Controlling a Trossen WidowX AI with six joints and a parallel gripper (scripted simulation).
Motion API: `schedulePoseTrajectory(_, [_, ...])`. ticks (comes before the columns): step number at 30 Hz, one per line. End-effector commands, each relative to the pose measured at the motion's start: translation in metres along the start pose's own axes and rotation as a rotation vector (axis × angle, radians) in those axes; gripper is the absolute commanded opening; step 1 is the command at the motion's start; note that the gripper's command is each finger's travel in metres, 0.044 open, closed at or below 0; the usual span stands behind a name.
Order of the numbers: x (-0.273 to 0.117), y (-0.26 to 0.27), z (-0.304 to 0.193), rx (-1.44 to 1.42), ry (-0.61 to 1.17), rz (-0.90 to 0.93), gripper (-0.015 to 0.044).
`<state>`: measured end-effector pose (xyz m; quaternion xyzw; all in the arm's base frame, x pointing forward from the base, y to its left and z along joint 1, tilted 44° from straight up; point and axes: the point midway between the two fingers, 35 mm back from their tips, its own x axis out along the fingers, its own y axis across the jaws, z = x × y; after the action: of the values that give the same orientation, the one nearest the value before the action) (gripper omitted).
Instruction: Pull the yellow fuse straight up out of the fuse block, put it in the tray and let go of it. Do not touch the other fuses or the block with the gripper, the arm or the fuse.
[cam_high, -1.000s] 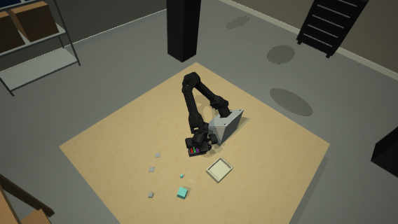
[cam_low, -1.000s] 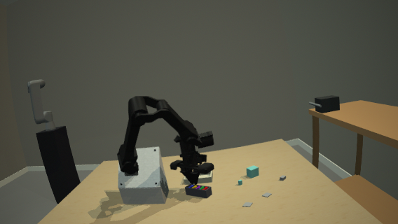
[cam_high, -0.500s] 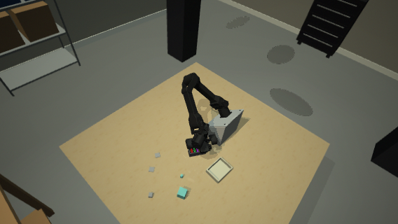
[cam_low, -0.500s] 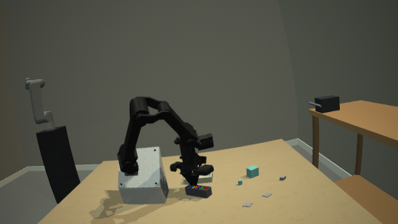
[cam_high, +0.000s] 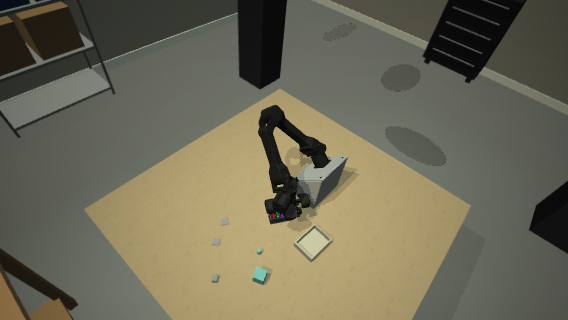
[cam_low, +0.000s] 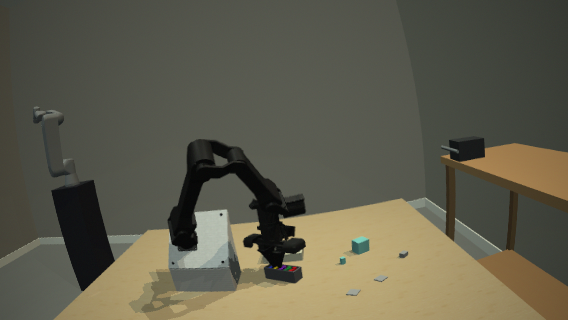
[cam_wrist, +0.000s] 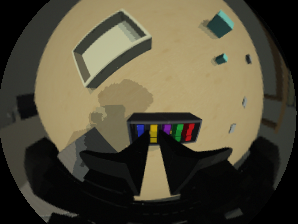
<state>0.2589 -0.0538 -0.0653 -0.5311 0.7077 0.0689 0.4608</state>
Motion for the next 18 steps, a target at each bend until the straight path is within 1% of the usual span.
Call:
schedulePoseTrajectory(1, [0.0, 0.0, 0.0, 0.0, 0.0, 0.0, 0.006])
schedulePoseTrajectory(10, [0.0, 0.0, 0.0, 0.0, 0.0, 0.0, 0.0])
schedulePoseTrajectory(18, [-0.0017, 0.0, 0.0001, 0.0, 0.0, 0.0, 0.0])
